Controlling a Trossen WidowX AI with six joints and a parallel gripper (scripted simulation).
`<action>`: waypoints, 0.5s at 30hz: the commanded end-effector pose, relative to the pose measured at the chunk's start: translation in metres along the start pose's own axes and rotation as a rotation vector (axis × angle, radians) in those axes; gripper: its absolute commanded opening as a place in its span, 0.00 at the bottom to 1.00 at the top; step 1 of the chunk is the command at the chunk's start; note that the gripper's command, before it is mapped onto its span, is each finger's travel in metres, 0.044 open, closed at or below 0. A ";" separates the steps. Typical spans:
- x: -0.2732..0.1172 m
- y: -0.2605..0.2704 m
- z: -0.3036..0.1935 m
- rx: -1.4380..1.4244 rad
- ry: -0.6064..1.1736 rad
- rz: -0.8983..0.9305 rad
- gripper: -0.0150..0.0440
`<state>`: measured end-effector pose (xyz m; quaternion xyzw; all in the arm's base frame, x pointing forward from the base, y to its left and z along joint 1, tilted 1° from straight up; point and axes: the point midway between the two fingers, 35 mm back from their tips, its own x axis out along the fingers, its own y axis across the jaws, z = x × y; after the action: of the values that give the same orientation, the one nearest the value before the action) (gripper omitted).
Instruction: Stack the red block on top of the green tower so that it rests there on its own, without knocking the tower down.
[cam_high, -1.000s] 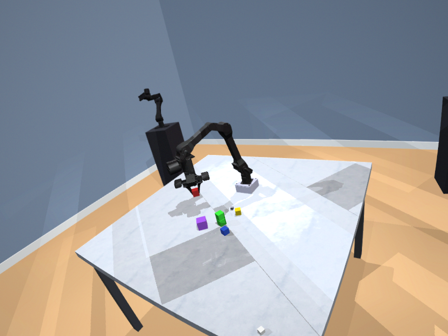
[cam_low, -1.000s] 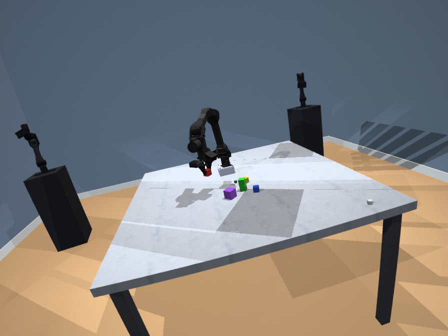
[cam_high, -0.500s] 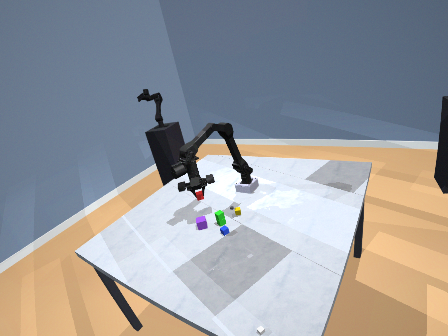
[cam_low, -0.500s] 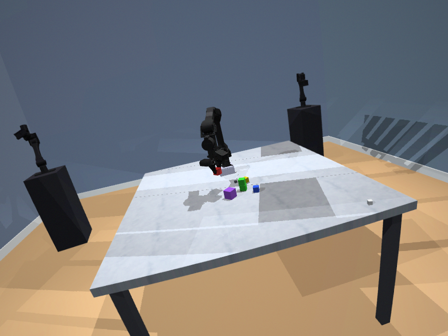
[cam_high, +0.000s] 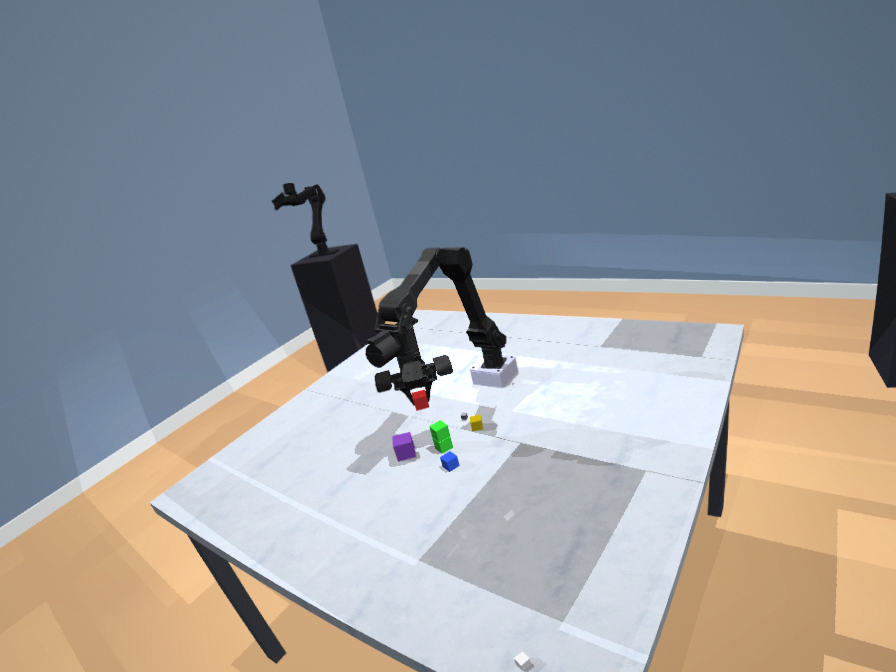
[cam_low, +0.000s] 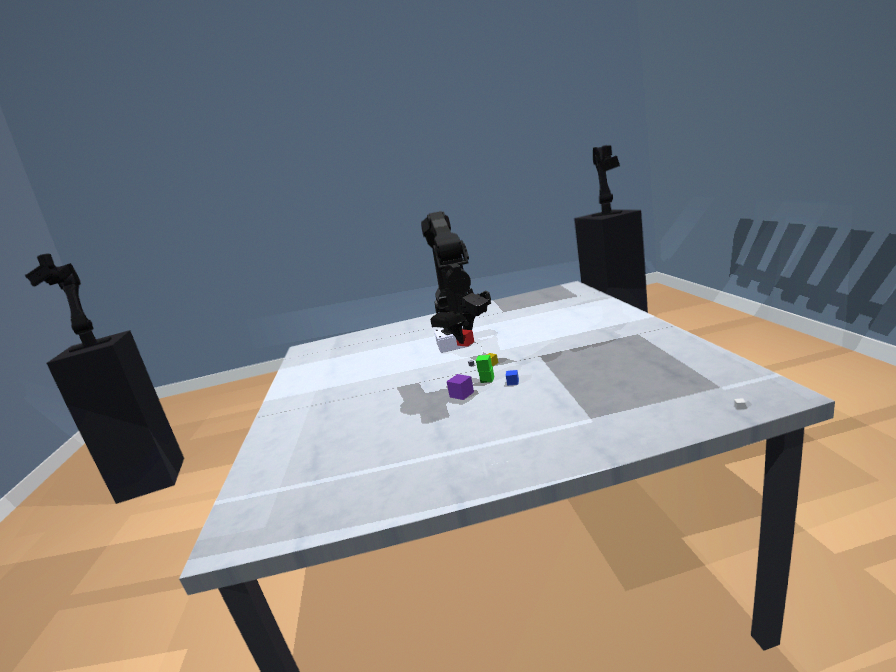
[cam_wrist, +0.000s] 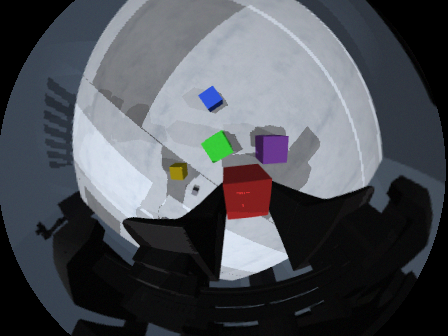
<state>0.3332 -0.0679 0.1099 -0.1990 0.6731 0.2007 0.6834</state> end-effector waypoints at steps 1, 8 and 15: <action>0.000 0.015 0.017 0.002 -0.001 0.008 0.25; 0.004 0.025 0.027 0.002 -0.002 0.009 0.25; 0.020 0.025 0.028 0.002 -0.002 0.009 0.25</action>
<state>0.3426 -0.0327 0.0948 -0.1974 0.6737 0.2031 0.6826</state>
